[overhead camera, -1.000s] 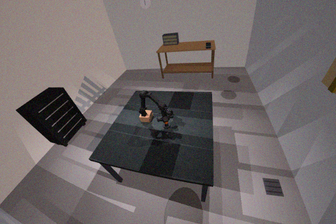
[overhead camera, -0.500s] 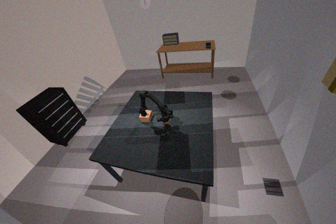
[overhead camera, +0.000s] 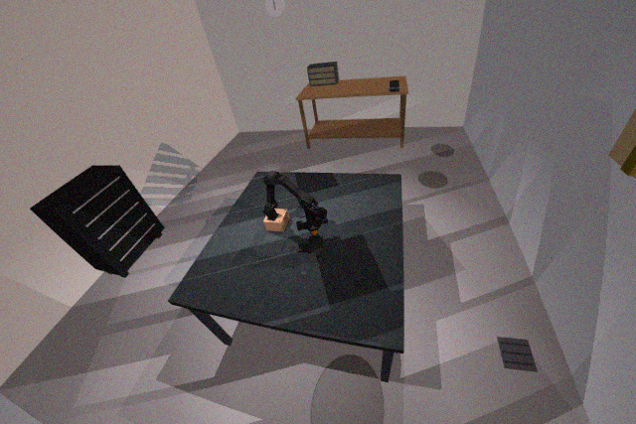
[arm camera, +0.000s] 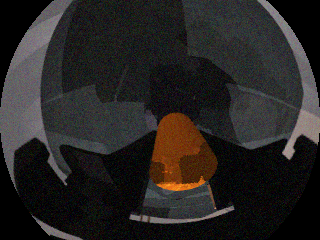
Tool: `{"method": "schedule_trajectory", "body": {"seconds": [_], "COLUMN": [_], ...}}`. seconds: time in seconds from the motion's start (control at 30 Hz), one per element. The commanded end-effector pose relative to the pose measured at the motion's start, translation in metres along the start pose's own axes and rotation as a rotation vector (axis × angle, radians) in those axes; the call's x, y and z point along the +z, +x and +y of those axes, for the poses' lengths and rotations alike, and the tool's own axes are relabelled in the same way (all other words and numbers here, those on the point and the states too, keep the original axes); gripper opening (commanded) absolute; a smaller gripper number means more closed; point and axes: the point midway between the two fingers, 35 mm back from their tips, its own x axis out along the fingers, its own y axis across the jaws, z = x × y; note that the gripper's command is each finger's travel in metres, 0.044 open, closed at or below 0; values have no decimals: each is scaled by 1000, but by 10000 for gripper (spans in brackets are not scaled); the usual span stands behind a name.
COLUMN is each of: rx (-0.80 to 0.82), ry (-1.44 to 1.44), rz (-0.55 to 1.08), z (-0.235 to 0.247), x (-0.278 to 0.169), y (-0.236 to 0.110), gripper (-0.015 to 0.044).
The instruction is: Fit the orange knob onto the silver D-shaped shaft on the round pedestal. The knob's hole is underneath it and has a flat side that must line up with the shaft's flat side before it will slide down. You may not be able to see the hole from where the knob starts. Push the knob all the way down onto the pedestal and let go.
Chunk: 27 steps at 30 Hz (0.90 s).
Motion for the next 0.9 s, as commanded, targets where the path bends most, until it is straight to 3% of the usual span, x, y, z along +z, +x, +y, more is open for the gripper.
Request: {"method": "schedule_trajectory", "body": {"seconds": [0.0,0.27,0.87], "rx": [1,0,0], "ry": [-1,-210,-210], "rz": [-4,-4,-4], "z": [1,3,1], "x": [1,3,1], "y": [-4,-3,1], "gripper": [0,0,0]}}
